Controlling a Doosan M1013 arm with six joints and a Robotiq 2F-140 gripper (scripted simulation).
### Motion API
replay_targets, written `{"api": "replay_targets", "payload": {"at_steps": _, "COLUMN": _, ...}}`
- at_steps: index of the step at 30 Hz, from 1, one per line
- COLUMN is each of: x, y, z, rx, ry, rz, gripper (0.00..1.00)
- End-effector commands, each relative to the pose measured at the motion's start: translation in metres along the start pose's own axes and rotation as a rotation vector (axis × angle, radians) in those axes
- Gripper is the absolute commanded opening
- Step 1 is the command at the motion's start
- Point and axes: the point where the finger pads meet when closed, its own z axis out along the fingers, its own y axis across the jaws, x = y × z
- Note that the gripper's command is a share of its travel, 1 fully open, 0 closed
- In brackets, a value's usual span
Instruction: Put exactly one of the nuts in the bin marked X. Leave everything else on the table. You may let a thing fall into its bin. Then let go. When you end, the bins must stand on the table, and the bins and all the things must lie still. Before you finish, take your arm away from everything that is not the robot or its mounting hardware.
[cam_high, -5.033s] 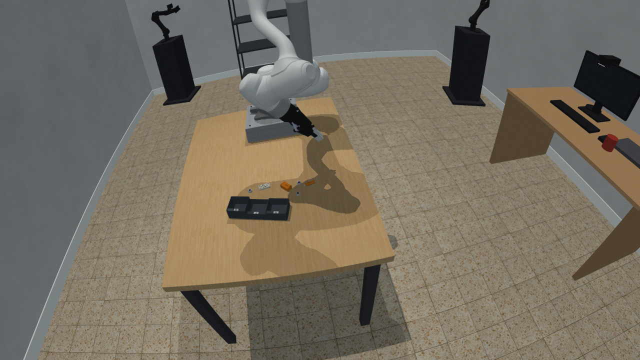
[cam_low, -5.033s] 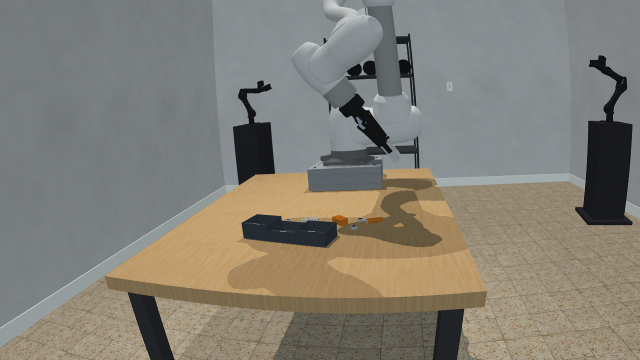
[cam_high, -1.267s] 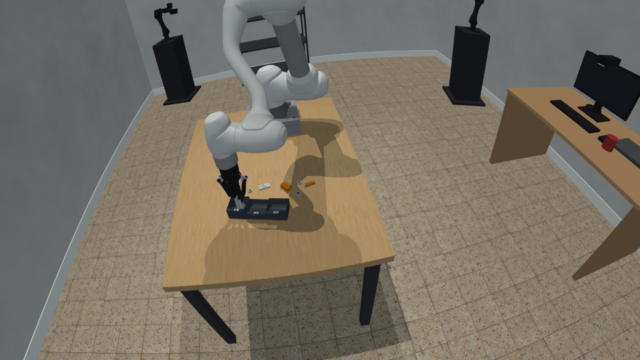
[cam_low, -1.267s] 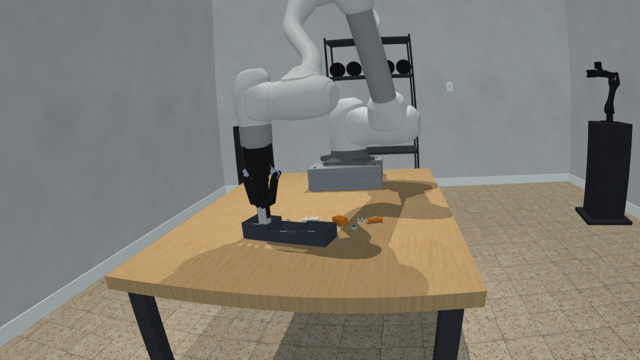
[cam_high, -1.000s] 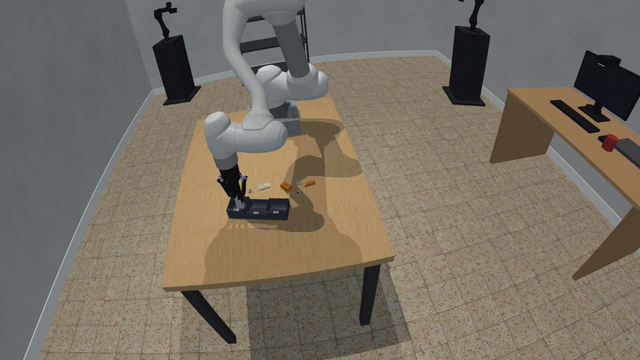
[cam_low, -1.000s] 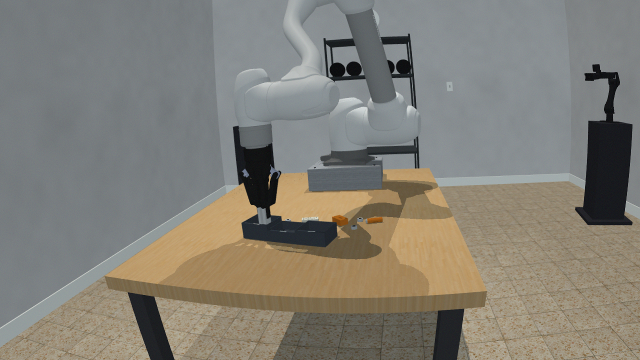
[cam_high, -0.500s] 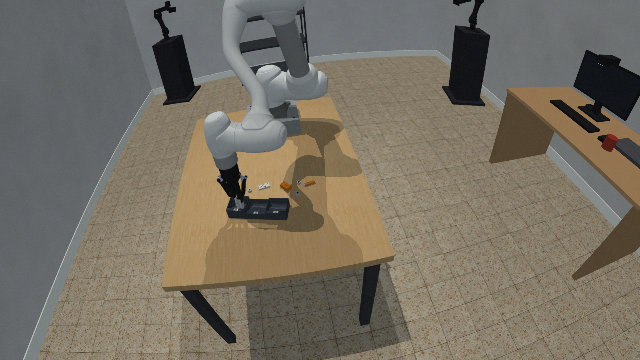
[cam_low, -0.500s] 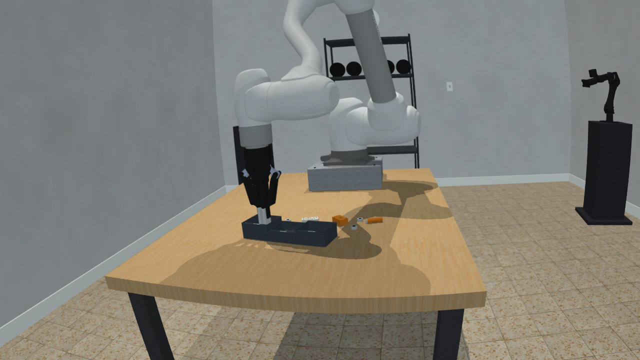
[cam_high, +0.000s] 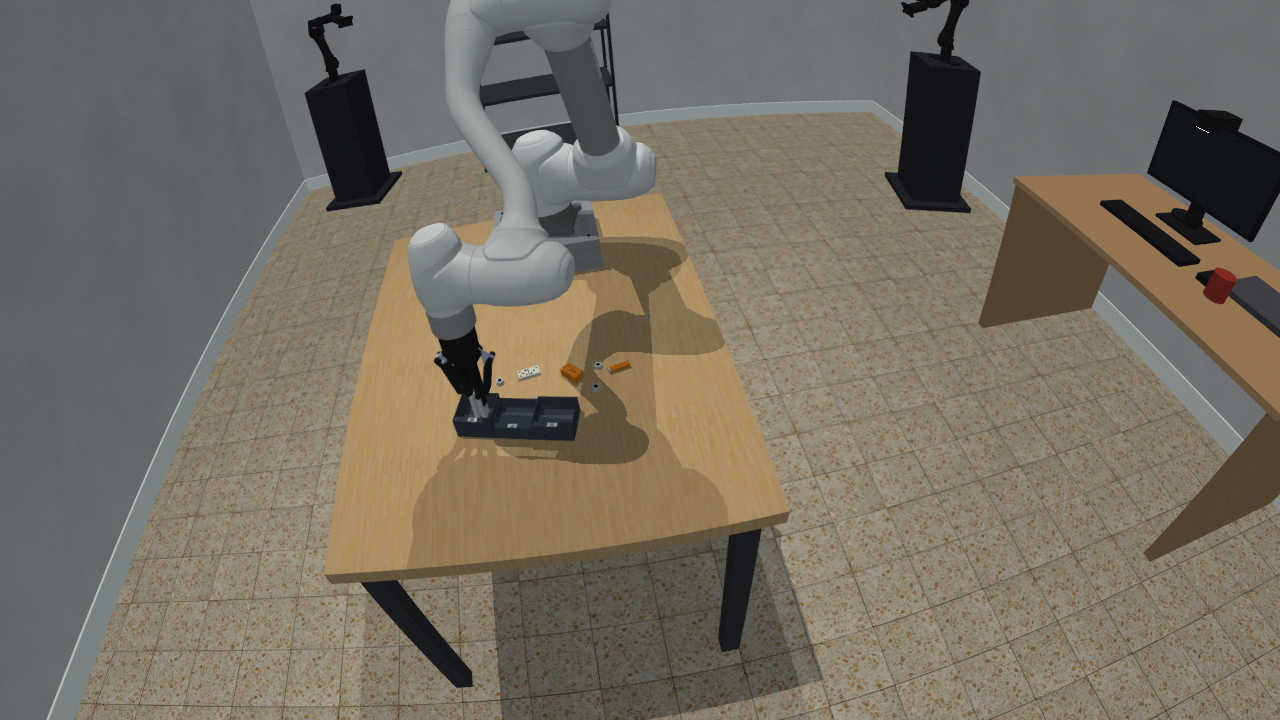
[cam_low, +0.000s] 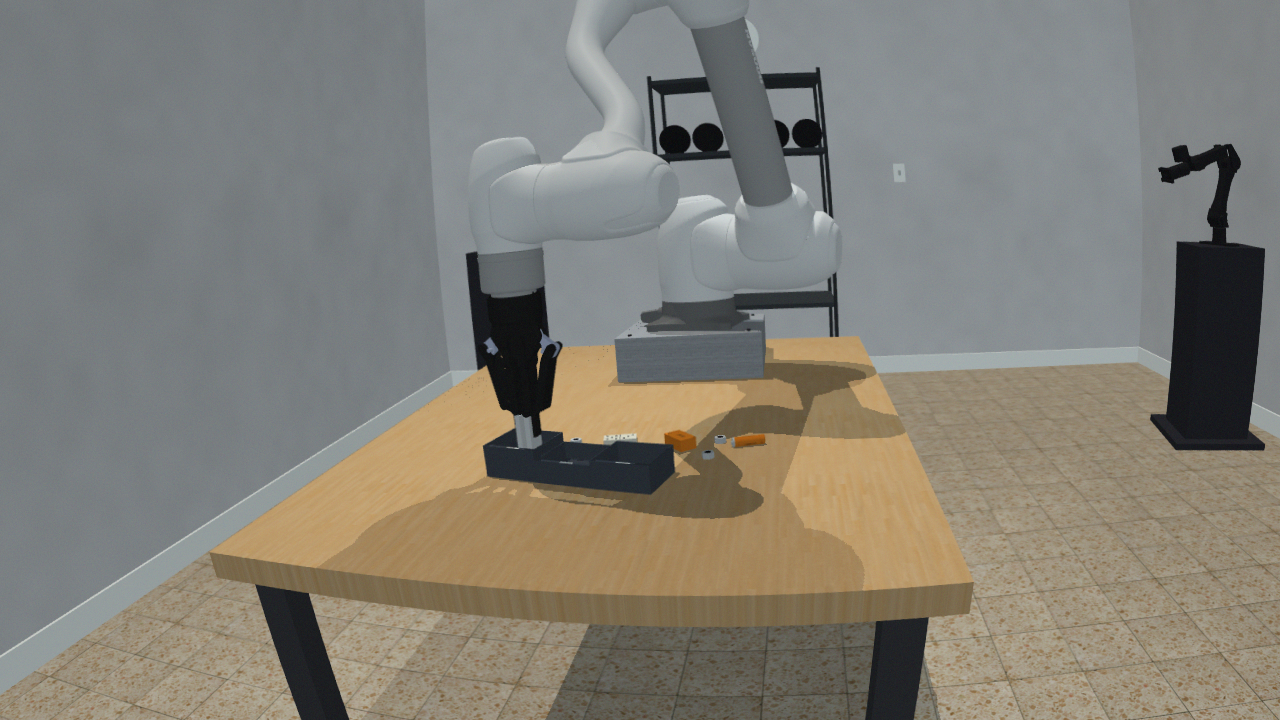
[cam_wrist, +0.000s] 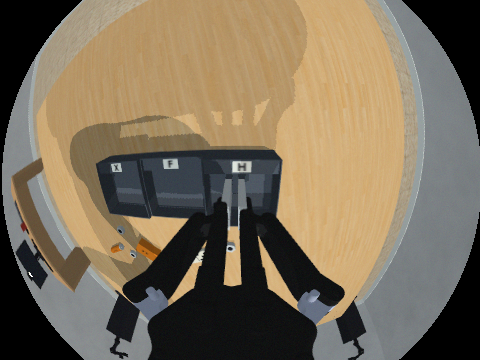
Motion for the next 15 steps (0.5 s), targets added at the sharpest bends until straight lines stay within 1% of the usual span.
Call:
{"api": "replay_targets", "payload": {"at_steps": 1, "x": 0.000, "y": 0.000, "z": 0.000, "rx": 0.000, "ry": 0.000, "rz": 0.000, "gripper": 0.05}}
{"api": "replay_targets", "payload": {"at_steps": 6, "x": 0.000, "y": 0.000, "z": 0.000, "rx": 0.000, "ry": 0.000, "rz": 0.000, "gripper": 0.05}}
{"api": "replay_targets", "payload": {"at_steps": 15, "x": 0.000, "y": 0.000, "z": -0.012, "rx": 0.000, "ry": 0.000, "rz": 0.000, "gripper": 0.05}}
